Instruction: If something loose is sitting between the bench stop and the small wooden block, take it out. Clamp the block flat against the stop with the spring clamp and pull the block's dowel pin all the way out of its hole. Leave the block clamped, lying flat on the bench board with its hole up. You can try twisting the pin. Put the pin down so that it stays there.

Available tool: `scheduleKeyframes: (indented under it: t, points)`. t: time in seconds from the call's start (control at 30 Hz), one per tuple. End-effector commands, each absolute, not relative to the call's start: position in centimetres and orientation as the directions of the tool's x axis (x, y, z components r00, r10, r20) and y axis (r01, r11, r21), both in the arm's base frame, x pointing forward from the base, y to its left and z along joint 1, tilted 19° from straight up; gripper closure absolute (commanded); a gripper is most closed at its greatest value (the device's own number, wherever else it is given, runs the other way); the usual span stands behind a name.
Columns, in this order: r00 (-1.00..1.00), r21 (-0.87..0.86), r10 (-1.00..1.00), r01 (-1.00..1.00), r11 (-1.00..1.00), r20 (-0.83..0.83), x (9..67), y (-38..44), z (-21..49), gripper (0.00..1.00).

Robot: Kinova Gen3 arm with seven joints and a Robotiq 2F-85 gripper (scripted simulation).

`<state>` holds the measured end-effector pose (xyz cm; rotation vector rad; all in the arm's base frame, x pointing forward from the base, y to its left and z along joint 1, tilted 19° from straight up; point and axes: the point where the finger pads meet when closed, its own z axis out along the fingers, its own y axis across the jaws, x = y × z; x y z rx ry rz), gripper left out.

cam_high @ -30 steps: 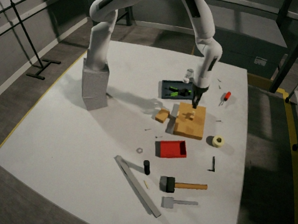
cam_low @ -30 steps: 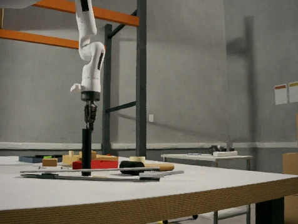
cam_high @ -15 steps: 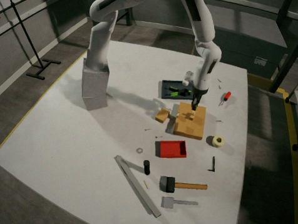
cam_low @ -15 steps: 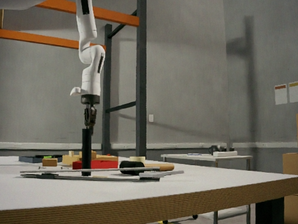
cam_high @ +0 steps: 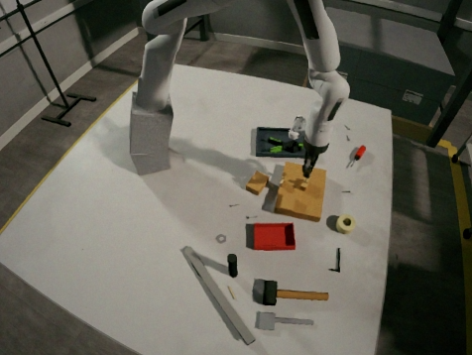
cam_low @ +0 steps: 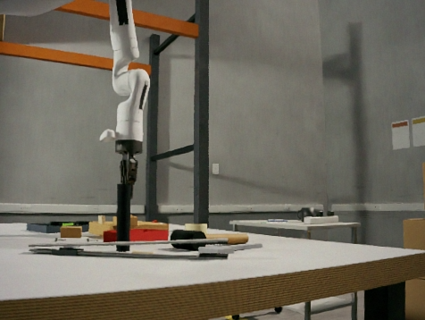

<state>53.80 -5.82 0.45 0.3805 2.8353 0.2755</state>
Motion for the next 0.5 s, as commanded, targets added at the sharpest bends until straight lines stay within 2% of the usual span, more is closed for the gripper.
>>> scheduleKeyframes:
  t: [0.0,0.47]
  points:
    - [-0.929,0.22,0.282,0.231,0.948,-0.238,53.92,-5.82,0.28,0.66]
    - [-0.929,0.22,0.282,0.231,0.948,-0.238,54.0,-5.77,0.02,0.66]
